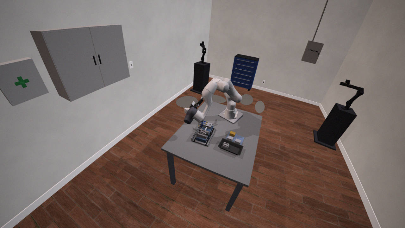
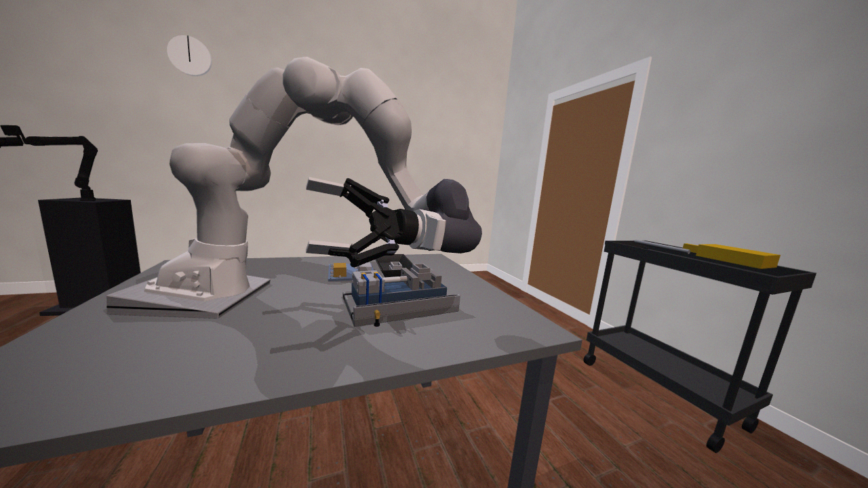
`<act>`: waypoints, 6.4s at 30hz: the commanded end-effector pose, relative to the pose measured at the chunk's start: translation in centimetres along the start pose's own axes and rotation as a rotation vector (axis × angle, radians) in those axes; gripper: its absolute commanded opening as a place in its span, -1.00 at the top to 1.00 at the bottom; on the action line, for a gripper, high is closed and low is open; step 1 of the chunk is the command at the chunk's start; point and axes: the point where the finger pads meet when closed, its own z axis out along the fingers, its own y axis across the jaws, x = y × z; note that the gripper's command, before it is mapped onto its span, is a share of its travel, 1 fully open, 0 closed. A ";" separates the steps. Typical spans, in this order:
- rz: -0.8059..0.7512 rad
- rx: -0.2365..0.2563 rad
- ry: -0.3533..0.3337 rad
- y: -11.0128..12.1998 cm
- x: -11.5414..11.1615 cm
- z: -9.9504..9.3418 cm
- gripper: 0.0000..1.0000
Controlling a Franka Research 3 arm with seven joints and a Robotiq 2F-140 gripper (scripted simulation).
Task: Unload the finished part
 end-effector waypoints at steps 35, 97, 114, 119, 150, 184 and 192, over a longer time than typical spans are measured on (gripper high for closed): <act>-0.165 0.491 -0.237 3.2 -4.1 -10.4 -1.00; -0.515 1.570 -0.763 10.2 -12.8 -33.2 -1.00; -0.515 1.570 -0.763 10.2 -12.8 -33.2 1.00; -0.515 1.570 -0.763 10.2 -12.8 -33.2 1.00; -0.515 1.570 -0.763 10.2 -12.8 -33.2 1.00; -0.515 1.570 -0.763 10.2 -12.8 -33.2 0.20; -0.515 1.570 -0.763 10.2 -12.8 -33.2 0.20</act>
